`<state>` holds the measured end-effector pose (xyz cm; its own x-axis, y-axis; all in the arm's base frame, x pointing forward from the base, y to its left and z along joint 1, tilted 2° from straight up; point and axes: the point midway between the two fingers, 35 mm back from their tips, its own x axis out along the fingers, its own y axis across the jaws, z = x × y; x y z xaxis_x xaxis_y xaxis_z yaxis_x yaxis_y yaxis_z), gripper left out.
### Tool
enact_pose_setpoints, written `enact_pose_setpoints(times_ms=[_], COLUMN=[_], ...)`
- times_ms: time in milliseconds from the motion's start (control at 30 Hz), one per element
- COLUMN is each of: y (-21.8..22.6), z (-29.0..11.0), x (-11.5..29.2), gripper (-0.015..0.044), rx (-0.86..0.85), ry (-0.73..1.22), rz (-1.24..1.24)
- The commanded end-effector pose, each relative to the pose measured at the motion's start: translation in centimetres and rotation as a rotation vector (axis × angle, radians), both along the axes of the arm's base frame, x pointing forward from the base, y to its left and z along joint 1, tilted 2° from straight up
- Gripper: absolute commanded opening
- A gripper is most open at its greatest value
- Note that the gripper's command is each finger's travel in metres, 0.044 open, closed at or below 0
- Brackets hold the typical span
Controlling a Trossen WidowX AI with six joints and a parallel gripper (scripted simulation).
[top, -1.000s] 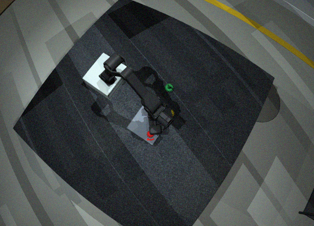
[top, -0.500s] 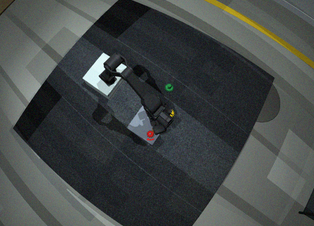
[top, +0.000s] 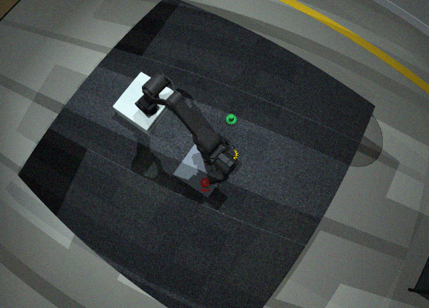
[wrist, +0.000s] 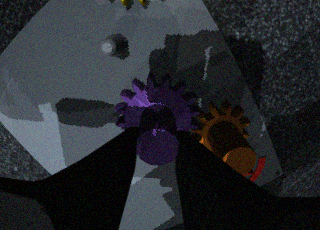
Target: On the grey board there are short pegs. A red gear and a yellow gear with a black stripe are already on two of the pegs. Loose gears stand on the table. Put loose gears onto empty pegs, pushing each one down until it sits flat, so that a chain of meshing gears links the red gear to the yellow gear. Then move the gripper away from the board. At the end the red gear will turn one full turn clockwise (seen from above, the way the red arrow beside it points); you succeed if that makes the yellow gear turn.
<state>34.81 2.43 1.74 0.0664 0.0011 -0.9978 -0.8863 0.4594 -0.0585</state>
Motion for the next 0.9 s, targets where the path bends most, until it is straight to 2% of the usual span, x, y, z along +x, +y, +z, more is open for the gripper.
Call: enact_pose_setpoints(times_ms=[0, 133, 300, 333, 467, 667, 800, 867], y=[0.0, 0.0, 0.0, 0.0, 0.0, 0.0, 0.0, 0.7], z=[-0.2, -0.2, 0.0, 0.1, 0.7, 4.6, 4.8, 3.8], x=[-0.1, -0.1, -0.1, -0.1, -0.1, -0.3, -0.3, -0.4], gripper=[0.0000, 0.0000, 0.0131, 0.0140, 0.0140, 0.0140, 0.0140, 0.0193], rx=[0.008, 0.013, 0.010, 0.009, 0.006, 0.004, 0.004, 0.008], ry=[0.001, 0.001, 0.001, 0.001, 0.001, 0.000, 0.000, 0.003], rz=[-0.104, -0.183, -0.130, -0.113, -0.072, -0.047, -0.046, -0.102])
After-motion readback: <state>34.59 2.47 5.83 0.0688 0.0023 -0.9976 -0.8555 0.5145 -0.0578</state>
